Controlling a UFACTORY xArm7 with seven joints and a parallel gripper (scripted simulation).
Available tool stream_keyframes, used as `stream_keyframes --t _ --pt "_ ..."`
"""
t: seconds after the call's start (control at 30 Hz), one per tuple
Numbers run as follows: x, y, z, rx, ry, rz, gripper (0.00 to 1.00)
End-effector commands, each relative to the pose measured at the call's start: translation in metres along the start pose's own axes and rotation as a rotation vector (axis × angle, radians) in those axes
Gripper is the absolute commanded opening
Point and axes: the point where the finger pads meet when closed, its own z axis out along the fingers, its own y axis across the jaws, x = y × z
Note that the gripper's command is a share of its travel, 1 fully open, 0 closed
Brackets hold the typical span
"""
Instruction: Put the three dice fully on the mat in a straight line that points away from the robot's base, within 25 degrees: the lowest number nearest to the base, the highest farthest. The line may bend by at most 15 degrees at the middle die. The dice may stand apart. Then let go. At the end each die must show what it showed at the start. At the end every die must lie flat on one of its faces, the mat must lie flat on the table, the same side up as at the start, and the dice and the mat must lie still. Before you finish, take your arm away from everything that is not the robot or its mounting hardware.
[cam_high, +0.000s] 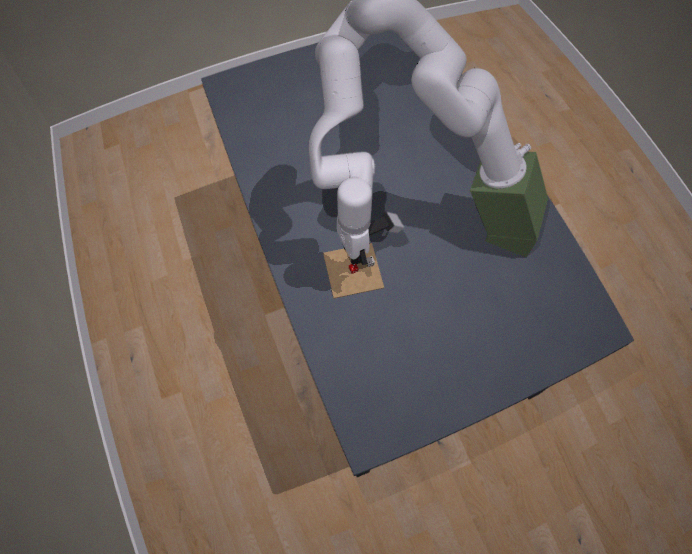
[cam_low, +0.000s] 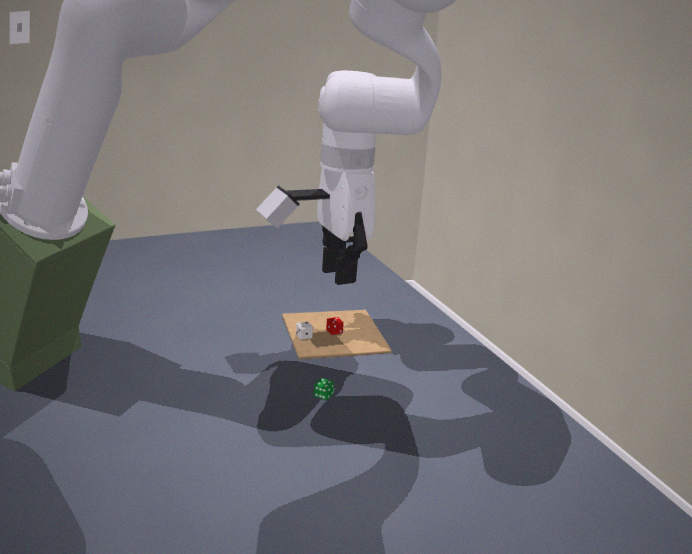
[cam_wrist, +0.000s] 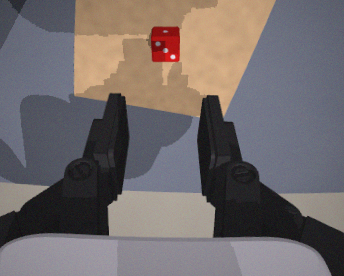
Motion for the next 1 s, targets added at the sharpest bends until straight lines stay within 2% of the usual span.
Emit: stream_keyframes --t 0.0,0.73,0.97 --pt "-0.001 0.000 -0.002 -0.002 -0.001 -0.001 1.00" --pt "-0.001 0.000 -0.002 -0.002 -0.002 0.008 1.00" --pt "0.001 -0.011 0.001 0.000 -0.006 0.157 1.00"
